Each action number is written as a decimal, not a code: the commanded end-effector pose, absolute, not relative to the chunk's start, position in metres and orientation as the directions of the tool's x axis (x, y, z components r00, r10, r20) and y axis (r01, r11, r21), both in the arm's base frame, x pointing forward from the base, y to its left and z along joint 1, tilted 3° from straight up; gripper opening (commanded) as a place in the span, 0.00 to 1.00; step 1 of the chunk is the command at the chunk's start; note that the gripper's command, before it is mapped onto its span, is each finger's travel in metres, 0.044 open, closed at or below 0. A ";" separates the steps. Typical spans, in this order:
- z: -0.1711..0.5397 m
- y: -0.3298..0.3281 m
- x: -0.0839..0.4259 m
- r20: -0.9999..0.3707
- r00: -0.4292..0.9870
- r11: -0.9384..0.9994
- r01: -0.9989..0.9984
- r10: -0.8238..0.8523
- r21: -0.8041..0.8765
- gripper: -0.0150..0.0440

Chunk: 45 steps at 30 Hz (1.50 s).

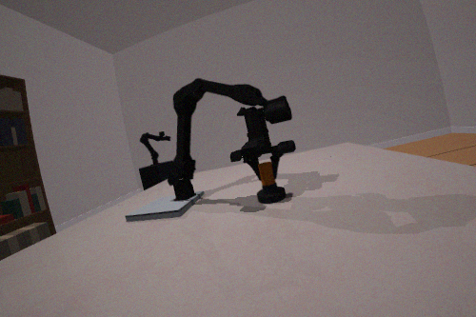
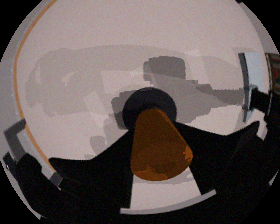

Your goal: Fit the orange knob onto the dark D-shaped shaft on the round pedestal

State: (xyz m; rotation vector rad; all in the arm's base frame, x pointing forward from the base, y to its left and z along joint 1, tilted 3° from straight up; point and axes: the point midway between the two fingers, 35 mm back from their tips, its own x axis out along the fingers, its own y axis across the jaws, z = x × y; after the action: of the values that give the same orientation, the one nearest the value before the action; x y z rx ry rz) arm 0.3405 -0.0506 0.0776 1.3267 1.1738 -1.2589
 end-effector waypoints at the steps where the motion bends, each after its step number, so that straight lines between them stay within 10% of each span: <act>1: 0.074 -0.050 0.341 -0.999 0.016 -0.080 0.997 0.043 0.013 0.25; 12: 0.075 -0.051 0.340 -0.999 0.016 -0.078 0.997 0.039 0.013 0.25; 29: 0.075 -0.051 0.340 -0.999 0.016 -0.078 0.997 0.039 0.013 1.00; 45: 0.167 -0.055 0.339 -0.999 0.016 -0.075 0.997 0.038 0.014 1.00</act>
State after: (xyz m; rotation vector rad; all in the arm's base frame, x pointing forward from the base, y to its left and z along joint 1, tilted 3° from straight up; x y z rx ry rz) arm 0.3436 -0.0538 0.1342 1.2991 1.1971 -1.2429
